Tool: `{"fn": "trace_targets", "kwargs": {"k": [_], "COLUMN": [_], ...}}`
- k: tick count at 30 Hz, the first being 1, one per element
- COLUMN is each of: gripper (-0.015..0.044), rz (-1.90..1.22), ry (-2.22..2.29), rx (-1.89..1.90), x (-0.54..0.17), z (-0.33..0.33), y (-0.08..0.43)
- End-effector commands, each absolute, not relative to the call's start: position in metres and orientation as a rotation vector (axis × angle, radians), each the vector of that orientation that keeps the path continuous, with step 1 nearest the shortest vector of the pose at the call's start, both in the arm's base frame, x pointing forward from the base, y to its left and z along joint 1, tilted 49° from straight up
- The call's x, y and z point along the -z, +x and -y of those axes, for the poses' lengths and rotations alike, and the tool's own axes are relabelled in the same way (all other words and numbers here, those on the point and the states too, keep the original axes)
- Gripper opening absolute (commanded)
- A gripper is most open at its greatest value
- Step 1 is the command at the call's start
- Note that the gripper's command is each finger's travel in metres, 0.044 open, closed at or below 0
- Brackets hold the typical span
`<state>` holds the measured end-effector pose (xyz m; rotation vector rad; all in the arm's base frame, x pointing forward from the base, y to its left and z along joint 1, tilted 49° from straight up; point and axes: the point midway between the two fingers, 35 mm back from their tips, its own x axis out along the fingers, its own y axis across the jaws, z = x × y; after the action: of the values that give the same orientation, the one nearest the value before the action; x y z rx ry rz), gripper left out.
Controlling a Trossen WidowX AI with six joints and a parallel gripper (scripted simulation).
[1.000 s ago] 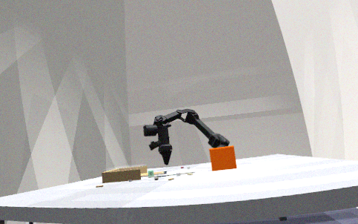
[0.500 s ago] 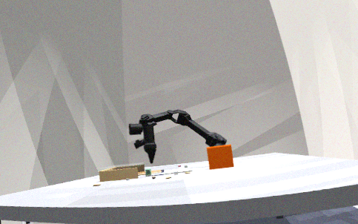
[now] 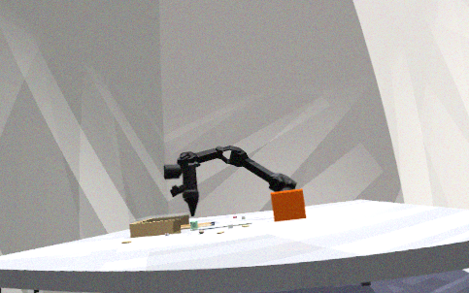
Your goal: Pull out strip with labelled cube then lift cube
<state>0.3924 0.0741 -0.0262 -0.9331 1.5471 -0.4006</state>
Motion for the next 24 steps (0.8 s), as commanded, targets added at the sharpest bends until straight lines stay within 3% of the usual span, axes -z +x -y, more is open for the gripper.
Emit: {"fn": "trace_targets", "kwargs": {"k": [1, 24], "gripper": [0.025, 0.025], "rz": [-1.551, -1.551], "ry": [-0.943, -0.945], "rx": [0.402, 0.404], "x": [0.03, 0.054], "z": [-0.068, -0.039], "y": [0.392, 0.393]}}
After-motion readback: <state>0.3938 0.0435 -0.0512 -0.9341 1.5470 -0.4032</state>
